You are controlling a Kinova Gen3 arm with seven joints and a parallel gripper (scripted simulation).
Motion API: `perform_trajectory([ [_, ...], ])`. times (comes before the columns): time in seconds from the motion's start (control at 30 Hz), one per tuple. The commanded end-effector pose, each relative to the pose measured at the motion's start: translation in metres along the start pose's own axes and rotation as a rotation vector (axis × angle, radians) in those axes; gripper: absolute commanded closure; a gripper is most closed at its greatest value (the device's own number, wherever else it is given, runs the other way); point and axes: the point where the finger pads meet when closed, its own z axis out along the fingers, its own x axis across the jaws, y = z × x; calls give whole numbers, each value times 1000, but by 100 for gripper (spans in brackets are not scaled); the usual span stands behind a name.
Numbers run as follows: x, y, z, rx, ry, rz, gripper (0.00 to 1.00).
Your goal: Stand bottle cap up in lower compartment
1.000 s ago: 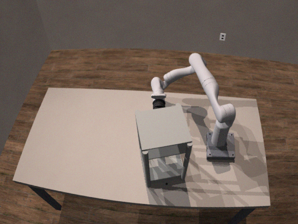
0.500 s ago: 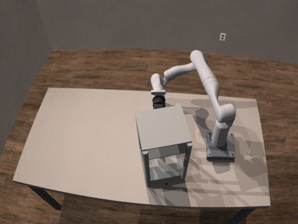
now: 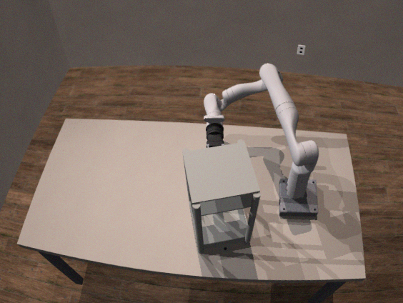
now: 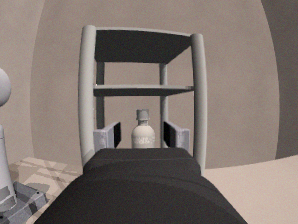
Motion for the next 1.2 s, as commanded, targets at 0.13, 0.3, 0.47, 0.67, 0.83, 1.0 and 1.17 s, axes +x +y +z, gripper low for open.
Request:
perform_trajectory([
  [0.13, 0, -10, -1, -9, 1, -3, 0],
  [0.3, 0, -15, -1, -9, 1, -3, 0],
  [0.47, 0, -17, -1, -9, 1, -3, 0],
  [0.67, 0, -17, -1, -9, 1, -3, 0],
  [0.83, 0, -17, -1, -9, 1, -3, 0],
  [1.0, 0, -17, -1, -9, 1, -3, 0],
  [1.17, 0, -17, -1, -9, 1, -3, 0],
])
